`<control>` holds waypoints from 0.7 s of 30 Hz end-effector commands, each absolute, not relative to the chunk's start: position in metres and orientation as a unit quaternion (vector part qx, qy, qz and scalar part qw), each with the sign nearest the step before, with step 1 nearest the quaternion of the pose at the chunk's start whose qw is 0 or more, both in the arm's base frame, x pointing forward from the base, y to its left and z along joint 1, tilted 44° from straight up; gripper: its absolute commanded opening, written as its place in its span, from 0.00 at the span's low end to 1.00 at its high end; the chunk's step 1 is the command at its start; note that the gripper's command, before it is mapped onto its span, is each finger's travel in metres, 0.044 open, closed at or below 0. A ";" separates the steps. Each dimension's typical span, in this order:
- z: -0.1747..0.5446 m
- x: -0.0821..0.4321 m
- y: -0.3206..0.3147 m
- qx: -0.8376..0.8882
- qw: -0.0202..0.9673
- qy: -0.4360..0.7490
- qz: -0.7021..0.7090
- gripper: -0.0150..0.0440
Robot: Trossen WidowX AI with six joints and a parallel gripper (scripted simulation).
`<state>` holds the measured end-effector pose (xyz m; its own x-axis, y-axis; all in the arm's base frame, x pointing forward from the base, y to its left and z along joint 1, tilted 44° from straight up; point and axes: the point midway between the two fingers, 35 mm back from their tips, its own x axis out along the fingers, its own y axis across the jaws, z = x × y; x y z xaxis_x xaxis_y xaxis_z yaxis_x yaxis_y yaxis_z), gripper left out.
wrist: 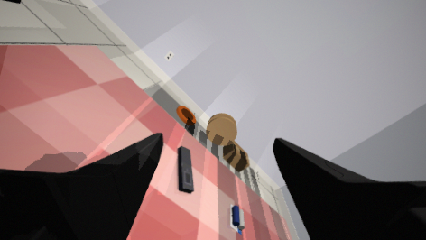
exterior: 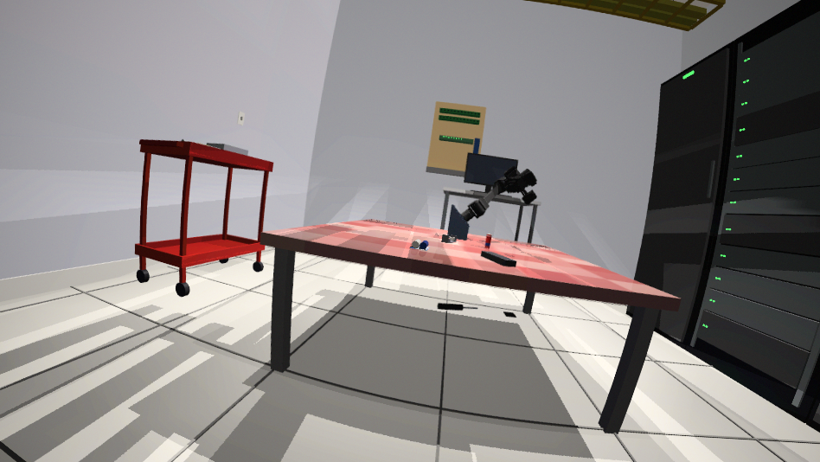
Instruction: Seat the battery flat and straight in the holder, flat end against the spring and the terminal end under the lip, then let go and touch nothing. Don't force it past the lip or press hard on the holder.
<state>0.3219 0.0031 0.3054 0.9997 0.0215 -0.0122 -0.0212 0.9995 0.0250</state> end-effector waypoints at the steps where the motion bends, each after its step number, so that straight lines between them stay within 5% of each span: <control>1: 0.303 0.323 0.003 0.007 1.000 0.013 0.012 0.89; 15: 0.139 0.353 0.009 -0.213 0.828 0.392 0.341 0.26; 21: 0.107 0.336 0.012 -0.156 0.735 0.410 0.516 0.25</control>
<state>0.3500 0.0105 0.1348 0.4258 0.4134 -0.8049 -0.7544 0.6534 -0.0635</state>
